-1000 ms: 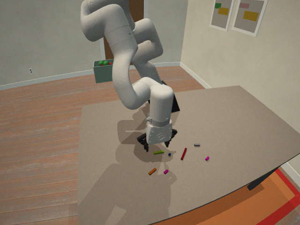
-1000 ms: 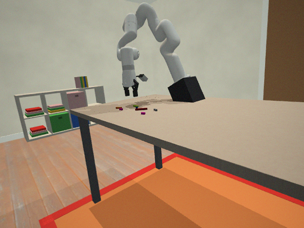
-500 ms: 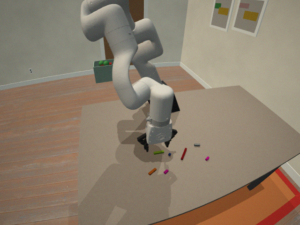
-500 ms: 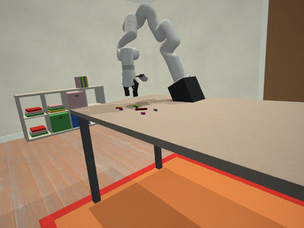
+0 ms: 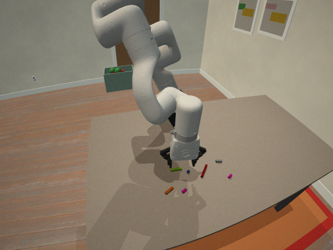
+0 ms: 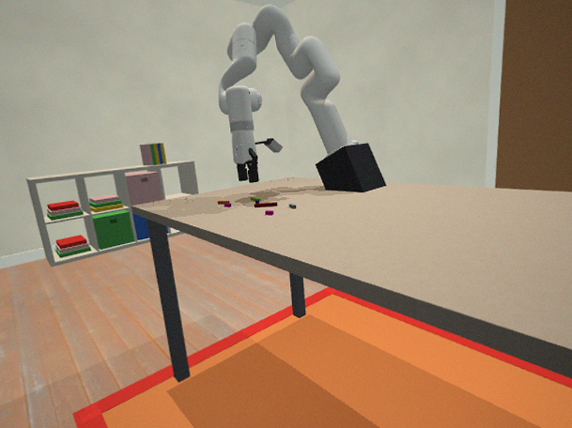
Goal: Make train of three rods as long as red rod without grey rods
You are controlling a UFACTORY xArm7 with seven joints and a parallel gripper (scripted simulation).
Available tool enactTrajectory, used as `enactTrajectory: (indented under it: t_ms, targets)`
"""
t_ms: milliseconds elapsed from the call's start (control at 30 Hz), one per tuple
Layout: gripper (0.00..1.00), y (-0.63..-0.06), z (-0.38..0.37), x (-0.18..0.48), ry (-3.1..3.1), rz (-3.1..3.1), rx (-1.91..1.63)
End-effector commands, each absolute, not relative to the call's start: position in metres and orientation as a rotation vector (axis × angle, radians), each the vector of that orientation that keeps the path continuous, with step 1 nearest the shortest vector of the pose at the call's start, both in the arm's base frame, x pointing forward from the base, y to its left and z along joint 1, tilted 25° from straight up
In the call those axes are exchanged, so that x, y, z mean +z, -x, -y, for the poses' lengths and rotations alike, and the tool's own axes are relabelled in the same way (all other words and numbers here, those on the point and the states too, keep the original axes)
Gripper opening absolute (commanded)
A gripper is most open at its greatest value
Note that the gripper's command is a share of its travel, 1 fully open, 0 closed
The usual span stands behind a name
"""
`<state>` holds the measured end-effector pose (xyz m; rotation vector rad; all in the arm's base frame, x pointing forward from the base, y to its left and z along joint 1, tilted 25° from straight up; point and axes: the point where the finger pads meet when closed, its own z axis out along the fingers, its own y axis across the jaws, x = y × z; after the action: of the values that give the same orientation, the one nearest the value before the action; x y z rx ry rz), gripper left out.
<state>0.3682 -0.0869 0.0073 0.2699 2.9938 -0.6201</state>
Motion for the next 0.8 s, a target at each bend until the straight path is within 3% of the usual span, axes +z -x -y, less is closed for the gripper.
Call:
enactTrajectory:
  t_ms: [0,767]
  targets:
    - [1.00,-0.379,0.067,-0.001,-0.507,-2.916,-0.618]
    - [1.00,-0.396,-0.002,-0.031,-1.176,-2.626,-0.537]
